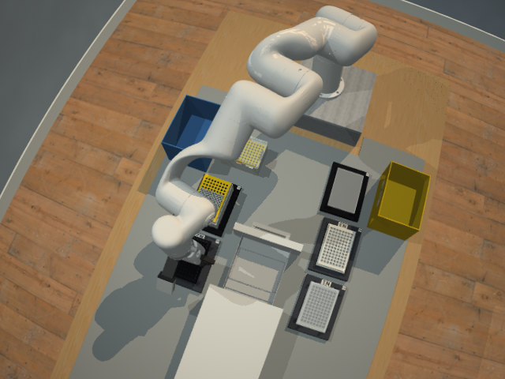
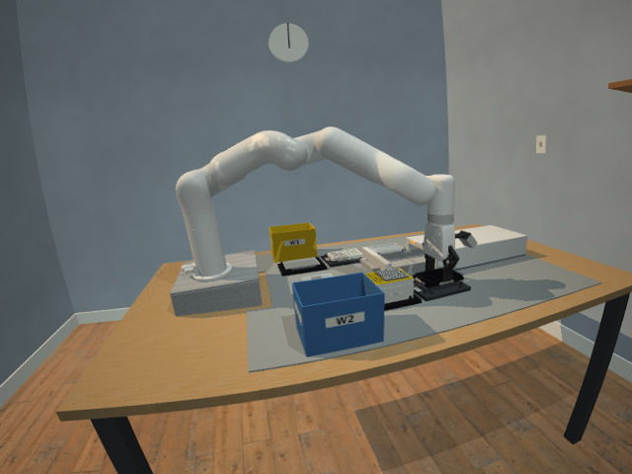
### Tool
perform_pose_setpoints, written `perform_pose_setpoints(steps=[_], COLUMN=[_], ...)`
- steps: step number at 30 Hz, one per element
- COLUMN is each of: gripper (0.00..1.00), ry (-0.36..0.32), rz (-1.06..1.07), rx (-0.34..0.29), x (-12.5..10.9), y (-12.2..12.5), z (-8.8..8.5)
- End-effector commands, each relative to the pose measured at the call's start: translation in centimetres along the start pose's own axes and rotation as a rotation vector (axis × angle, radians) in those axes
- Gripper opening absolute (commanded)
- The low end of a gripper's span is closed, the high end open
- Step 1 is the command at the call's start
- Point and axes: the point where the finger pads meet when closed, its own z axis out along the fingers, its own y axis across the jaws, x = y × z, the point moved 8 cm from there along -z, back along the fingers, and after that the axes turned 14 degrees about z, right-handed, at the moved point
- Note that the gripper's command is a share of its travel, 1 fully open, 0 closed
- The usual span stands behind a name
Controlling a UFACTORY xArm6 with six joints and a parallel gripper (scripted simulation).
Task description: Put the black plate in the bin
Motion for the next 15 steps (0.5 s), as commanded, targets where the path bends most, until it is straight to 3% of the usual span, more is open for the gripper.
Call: perform_pose_setpoints(steps=[1, 15], gripper=[0.0, 0.0], ry=[0.006, 0.006], rz=[0.0, 0.0], rx=[0.0, 0.0], x=[0.1, 0.1], y=[0.0, 0.0], z=[-0.4, -1.9])
